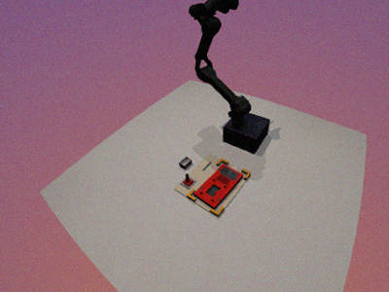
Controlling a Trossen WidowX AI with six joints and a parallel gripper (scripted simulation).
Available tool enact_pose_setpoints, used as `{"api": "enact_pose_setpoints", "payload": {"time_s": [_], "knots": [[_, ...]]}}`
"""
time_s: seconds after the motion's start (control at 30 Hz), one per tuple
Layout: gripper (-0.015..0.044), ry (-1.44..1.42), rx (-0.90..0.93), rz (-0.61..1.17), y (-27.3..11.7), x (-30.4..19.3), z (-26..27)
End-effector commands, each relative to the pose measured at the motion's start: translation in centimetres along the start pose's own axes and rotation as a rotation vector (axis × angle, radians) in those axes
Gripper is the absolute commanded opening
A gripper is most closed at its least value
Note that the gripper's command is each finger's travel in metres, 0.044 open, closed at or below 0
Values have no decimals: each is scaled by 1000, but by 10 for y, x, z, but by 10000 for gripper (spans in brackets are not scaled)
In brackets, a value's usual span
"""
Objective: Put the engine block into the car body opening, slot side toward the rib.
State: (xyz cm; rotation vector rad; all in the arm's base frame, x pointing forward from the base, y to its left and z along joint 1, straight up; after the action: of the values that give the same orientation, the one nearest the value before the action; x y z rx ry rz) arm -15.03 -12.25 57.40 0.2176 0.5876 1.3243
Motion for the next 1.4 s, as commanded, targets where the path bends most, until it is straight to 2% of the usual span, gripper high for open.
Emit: {"api": "enact_pose_setpoints", "payload": {"time_s": [0.0,0.03,0.33,0.73,1.37], "knots": [[426,0,0,0,0,0,0],[440,4,2,-1,0,1,1],[440,195,107,-71,6,45,27],[440,480,327,-208,3,119,69],[440,866,781,-327,-52,227,126]]}}
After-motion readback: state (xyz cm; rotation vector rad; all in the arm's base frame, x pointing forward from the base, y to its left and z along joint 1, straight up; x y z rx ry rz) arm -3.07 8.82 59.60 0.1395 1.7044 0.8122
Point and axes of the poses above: the point midway between the two fingers, 35 mm back from their tips, its own y axis out along the fingers, its own z axis across the jaws, x = y × z, the point moved 4 cm from there along -y, back along the fingers, and after that the axes turned 7 degrees about -y, right-handed, at the moved point
